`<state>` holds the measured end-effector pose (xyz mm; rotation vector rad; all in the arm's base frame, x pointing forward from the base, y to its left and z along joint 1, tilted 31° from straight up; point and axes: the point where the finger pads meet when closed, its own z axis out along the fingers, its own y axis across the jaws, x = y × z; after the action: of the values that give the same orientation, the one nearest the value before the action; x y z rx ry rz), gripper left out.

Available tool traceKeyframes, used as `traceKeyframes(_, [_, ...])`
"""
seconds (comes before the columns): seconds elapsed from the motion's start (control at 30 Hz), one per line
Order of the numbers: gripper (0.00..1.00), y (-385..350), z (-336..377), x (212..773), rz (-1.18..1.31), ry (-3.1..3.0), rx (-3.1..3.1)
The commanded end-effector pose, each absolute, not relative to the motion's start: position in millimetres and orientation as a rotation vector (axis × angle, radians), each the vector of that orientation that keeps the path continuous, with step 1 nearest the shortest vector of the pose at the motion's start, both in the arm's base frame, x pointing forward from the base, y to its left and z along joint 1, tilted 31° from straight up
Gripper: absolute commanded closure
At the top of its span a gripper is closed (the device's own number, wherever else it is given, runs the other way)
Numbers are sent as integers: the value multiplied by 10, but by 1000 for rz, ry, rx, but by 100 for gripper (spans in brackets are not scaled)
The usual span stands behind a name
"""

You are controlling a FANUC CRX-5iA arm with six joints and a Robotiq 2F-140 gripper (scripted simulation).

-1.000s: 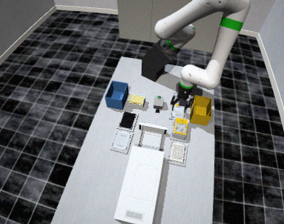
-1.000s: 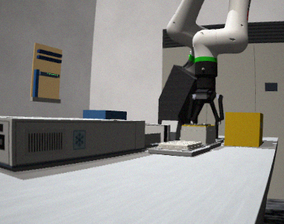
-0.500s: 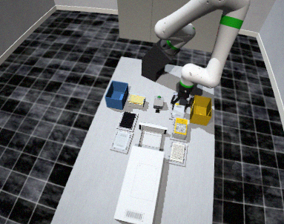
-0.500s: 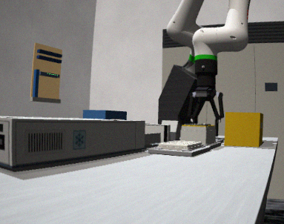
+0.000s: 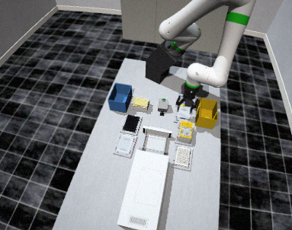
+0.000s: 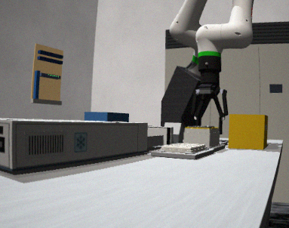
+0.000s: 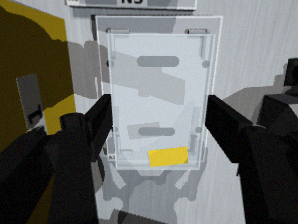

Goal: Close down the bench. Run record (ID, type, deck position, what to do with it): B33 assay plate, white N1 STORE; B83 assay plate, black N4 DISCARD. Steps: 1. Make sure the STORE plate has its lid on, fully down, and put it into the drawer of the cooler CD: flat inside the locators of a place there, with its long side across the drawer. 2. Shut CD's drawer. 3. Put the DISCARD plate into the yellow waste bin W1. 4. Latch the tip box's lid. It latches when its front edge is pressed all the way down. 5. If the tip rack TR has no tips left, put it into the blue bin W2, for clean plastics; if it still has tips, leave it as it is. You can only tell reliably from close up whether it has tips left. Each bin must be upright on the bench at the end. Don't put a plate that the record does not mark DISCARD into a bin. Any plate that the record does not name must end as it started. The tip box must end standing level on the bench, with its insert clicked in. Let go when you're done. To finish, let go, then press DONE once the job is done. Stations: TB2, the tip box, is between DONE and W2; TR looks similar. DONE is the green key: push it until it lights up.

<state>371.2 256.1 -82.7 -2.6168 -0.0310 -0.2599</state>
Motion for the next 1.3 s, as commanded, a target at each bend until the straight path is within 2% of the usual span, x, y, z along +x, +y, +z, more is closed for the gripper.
traceKeyframes(0.0, [90,2541,-789,3710,-261,-31,-2617])
traceKeyframes(1.27, [90,2332,-425,3634,-261,-31,-2617])
